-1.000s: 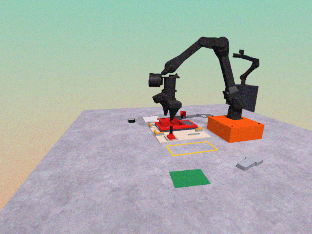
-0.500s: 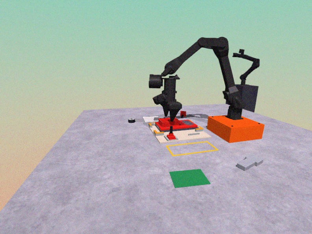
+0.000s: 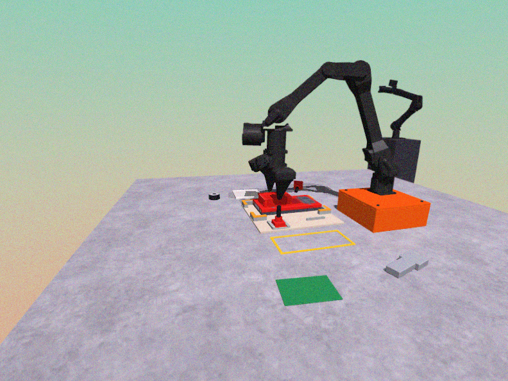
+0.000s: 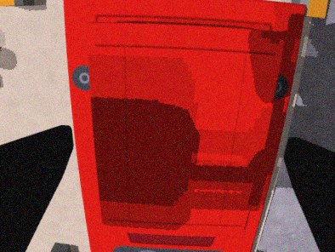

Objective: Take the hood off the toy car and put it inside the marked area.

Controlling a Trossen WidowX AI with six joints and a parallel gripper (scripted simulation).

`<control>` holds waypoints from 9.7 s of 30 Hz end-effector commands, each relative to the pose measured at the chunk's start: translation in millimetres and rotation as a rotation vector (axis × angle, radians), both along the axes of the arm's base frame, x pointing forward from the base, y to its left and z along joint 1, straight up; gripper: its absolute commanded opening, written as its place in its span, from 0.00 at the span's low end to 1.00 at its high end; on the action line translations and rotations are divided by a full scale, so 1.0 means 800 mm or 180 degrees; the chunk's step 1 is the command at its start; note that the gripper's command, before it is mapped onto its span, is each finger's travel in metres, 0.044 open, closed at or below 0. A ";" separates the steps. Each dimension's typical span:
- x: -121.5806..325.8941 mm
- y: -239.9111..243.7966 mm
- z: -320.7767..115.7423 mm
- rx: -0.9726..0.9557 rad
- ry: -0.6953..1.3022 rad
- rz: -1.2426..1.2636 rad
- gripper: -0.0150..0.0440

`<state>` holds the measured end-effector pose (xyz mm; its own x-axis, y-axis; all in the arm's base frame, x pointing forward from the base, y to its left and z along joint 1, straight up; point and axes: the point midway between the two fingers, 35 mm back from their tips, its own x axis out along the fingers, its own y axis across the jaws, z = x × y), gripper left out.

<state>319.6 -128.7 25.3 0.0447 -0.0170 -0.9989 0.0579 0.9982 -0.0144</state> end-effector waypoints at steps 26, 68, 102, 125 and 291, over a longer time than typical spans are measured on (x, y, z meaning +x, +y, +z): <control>-0.003 0.000 -0.021 0.0002 0.0038 0.0018 1.00; 0.000 0.000 0.002 0.0005 0.0009 0.0000 0.25; -0.003 0.002 0.075 0.0006 0.0010 0.0000 0.25; 0.019 0.094 0.066 0.0033 0.0020 -0.0002 0.25; -0.002 0.298 -0.015 0.0085 0.0011 0.0001 0.25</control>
